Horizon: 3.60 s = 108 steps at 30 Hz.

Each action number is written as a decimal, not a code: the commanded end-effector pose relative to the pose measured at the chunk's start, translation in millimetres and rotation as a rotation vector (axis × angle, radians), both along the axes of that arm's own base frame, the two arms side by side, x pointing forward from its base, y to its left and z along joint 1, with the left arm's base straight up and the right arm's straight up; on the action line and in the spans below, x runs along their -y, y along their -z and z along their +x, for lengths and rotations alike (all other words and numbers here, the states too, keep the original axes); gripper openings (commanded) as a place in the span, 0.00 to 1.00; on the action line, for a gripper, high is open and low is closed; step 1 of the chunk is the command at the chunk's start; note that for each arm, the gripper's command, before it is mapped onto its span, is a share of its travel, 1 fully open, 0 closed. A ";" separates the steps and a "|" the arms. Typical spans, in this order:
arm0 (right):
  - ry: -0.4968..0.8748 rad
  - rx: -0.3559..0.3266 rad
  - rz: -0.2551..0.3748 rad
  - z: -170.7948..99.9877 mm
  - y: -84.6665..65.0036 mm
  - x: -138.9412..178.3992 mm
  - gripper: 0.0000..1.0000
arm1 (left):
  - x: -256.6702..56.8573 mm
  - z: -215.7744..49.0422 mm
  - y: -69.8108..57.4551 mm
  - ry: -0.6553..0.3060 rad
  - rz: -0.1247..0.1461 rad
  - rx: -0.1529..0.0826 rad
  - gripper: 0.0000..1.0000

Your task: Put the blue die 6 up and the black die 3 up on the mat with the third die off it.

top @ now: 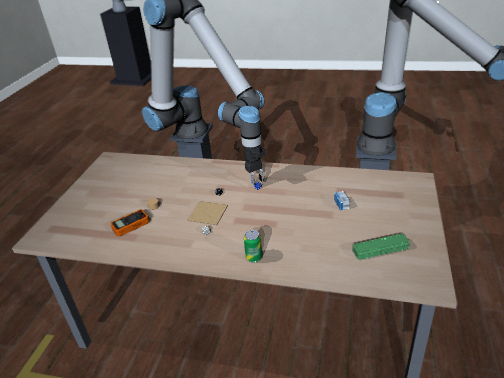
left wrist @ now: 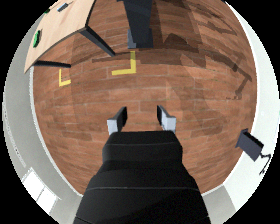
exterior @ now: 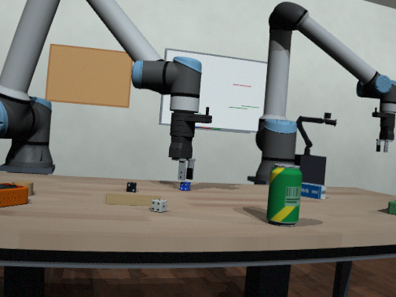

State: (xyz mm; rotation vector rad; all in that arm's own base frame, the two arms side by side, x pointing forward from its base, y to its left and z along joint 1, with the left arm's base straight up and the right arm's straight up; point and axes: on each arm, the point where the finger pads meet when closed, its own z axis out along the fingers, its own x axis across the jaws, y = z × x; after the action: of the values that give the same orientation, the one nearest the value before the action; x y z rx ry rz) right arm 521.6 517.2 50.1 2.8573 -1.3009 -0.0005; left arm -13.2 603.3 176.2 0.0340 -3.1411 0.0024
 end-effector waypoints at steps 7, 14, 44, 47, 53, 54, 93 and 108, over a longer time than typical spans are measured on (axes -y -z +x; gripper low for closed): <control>0.000 0.001 0.002 0.5 -0.4 -0.7 0.79 | -0.6 0.1 -0.8 0.000 0.002 0.000 1.00; 0.000 0.001 0.002 0.5 -0.4 -0.7 0.79 | -0.6 0.1 -0.8 0.000 0.002 0.000 1.00; 0.000 0.001 0.002 1.0 0.2 -1.5 0.79 | -0.6 0.1 -0.8 0.000 0.002 0.000 1.00; 0.000 0.001 0.002 1.0 2.4 -1.5 0.79 | -0.6 0.1 -0.8 0.000 0.002 0.000 1.00; 0.000 0.001 0.002 1.0 11.5 -1.5 0.79 | -0.6 0.1 -0.8 0.000 0.002 0.000 1.00; 0.000 0.001 0.002 1.0 13.4 -1.5 0.79 | -0.6 0.1 -0.8 0.000 0.002 0.000 1.00; 0.000 0.001 0.002 1.0 30.6 -1.5 0.49 | -0.6 0.1 -0.8 0.000 0.002 0.000 1.00; 0.000 0.001 0.002 1.0 30.6 -1.5 0.49 | -0.6 0.1 -0.8 0.000 0.002 0.000 1.00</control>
State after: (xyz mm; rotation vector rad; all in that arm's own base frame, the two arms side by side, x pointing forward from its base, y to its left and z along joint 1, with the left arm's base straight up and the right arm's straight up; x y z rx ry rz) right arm 522.1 517.9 18.4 2.8573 -1.3009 -0.0005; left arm -13.2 603.3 176.2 0.0340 -3.1411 0.0024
